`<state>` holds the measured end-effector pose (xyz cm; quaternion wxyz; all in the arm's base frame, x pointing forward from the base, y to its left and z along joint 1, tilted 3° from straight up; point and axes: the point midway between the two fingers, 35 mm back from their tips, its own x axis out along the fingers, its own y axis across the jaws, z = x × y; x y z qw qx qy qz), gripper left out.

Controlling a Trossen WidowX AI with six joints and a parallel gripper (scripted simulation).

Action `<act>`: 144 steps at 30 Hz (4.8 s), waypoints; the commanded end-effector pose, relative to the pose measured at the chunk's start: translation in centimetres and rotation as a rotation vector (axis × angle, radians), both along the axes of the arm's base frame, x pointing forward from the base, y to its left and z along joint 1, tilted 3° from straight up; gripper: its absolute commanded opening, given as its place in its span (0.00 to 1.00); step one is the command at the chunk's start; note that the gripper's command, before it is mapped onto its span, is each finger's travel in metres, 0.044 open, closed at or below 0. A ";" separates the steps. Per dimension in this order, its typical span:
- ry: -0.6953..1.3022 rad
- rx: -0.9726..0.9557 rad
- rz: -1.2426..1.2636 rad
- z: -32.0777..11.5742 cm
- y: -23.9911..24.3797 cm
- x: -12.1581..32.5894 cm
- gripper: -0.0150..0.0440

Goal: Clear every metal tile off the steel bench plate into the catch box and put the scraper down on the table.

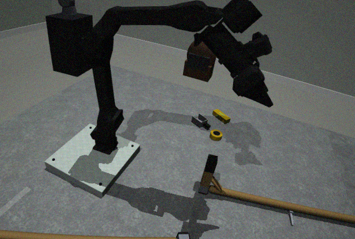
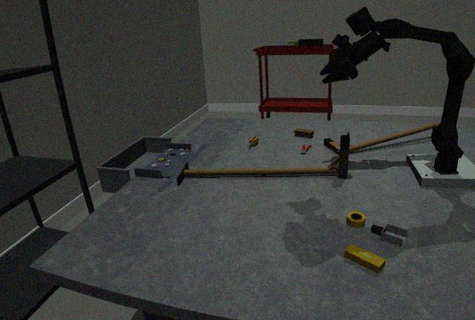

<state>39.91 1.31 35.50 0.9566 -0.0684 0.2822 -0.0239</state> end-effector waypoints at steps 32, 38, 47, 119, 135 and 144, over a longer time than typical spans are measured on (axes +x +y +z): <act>-0.273 0.042 -0.056 4.2 -1.0 -9.5 1.00; -0.321 0.052 -0.064 4.6 -1.2 -11.2 1.00; -0.393 0.069 -0.076 4.9 -1.6 -13.6 1.00; -0.185 0.004 -0.018 2.3 -0.6 -6.4 1.00; -0.059 -0.015 0.010 0.1 -0.2 -2.2 1.00; 0.009 -0.019 0.020 -1.3 0.0 0.0 1.00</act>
